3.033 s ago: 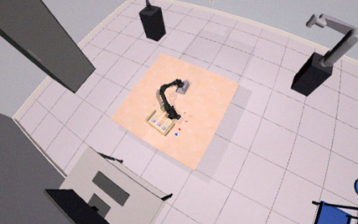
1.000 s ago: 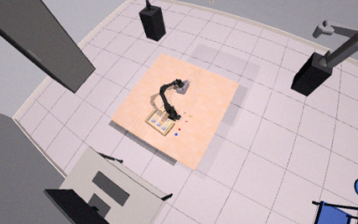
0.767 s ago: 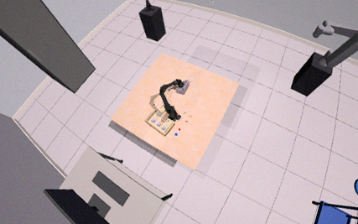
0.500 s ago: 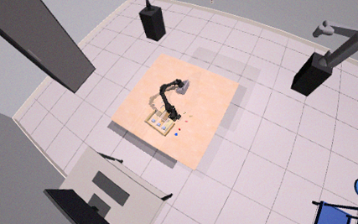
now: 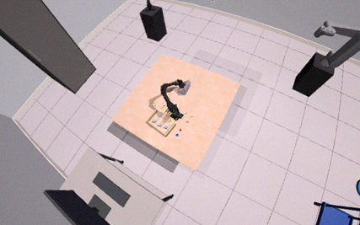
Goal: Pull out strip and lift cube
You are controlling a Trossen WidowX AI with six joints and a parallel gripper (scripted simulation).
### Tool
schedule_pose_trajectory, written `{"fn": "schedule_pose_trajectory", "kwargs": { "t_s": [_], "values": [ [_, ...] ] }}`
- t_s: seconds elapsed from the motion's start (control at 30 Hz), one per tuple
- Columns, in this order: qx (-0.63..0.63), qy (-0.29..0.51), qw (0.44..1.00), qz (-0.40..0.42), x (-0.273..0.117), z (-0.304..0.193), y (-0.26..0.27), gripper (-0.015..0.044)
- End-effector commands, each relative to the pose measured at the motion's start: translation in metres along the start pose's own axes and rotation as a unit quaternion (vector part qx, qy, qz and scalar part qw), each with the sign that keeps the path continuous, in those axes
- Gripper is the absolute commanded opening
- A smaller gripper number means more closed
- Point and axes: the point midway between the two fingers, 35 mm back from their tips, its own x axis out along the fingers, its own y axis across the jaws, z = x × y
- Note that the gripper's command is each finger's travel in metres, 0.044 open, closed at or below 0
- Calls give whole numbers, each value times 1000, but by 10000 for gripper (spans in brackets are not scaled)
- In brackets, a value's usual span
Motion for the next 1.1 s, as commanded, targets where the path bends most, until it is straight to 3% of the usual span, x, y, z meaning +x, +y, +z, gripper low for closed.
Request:
{"fn": "schedule_pose_trajectory", "kwargs": {
  "t_s": [0.0,1.07],
  "values": [
    [-1,9,1000,-2,5,-11,-1,0],
    [-2,9,1000,-1,5,-60,-1,0]
  ]
}}
